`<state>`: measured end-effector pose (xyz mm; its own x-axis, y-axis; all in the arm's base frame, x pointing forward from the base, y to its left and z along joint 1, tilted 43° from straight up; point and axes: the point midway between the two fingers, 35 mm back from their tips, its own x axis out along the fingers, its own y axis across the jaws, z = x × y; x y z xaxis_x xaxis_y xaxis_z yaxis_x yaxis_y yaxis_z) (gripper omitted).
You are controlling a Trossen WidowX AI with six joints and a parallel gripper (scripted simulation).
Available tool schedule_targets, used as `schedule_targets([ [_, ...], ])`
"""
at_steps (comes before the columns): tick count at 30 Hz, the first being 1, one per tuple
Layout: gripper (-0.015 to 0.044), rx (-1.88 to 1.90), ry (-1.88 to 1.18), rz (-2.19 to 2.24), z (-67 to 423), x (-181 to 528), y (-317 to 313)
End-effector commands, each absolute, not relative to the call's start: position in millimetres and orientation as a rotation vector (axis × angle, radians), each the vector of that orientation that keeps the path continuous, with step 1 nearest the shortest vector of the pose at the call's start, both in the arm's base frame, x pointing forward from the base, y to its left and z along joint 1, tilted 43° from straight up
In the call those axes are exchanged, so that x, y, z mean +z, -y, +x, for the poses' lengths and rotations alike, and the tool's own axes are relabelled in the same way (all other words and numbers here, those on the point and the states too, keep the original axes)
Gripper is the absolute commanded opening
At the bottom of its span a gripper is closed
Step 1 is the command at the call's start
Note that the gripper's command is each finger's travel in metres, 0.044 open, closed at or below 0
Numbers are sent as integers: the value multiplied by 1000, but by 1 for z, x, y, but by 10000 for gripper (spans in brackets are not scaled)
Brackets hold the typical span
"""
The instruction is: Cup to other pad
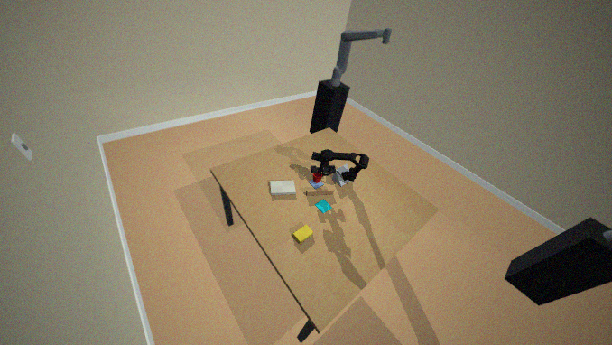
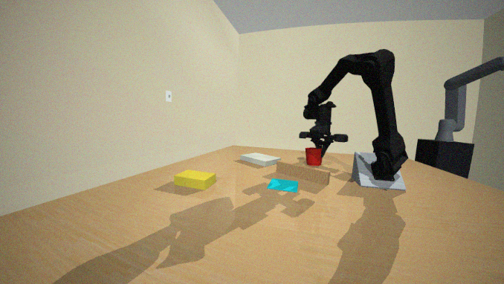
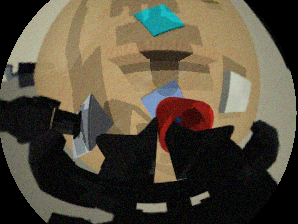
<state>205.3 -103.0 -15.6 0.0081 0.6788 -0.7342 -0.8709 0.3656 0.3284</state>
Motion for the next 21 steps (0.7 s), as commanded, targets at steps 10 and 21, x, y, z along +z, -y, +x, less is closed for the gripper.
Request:
schedule_targets([
  [10,0,1227,-972,-255,205,15,131],
  [21,0,1227,-972,-255,203,18,131],
])
